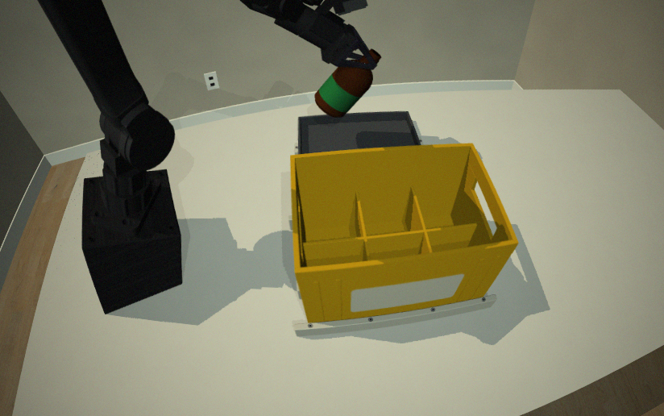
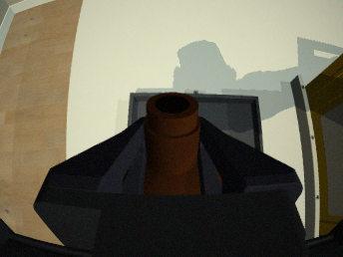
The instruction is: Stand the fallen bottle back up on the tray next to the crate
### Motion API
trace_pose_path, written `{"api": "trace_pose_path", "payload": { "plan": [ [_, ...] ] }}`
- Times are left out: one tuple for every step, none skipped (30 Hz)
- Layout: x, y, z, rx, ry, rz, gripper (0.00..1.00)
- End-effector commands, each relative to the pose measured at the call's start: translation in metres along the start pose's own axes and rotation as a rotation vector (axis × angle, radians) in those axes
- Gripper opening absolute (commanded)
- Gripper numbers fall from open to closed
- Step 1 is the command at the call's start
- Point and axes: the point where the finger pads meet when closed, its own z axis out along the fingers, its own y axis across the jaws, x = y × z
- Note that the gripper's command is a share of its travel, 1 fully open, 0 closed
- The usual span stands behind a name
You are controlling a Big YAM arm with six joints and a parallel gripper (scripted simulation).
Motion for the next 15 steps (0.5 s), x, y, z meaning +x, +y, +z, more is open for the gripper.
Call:
{"api": "trace_pose_path", "payload": {
  "plan": [
    [-0.011,0.015,-0.003,-0.033,-0.053,0.005,0.00],
    [-0.007,0.013,-0.003,-0.030,-0.055,-0.001,0.00],
    [-0.010,0.013,-0.004,-0.032,-0.066,0.004,0.00],
    [-0.013,0.013,-0.006,-0.034,-0.079,0.009,0.00],
    [-0.013,0.013,-0.006,-0.034,-0.079,0.009,0.00],
    [-0.013,0.013,-0.006,-0.034,-0.079,0.009,0.00],
    [-0.044,0.024,-0.009,-0.053,-0.128,0.054,0.00],
    [-0.026,0.018,-0.007,-0.042,-0.110,0.028,0.00],
    [-0.011,0.013,-0.005,-0.032,-0.096,0.006,0.00],
    [-0.007,0.013,-0.004,-0.030,-0.097,0.000,0.00],
    [-0.007,0.013,-0.004,-0.029,-0.103,0.000,0.00],
    [-0.007,0.012,-0.004,-0.029,-0.109,0.000,0.00],
    [-0.010,0.012,-0.006,-0.031,-0.121,0.007,0.00],
    [-0.015,0.012,-0.008,-0.034,-0.134,0.015,0.00],
    [-0.021,0.013,-0.009,-0.037,-0.147,0.025,0.00]
  ]
}}
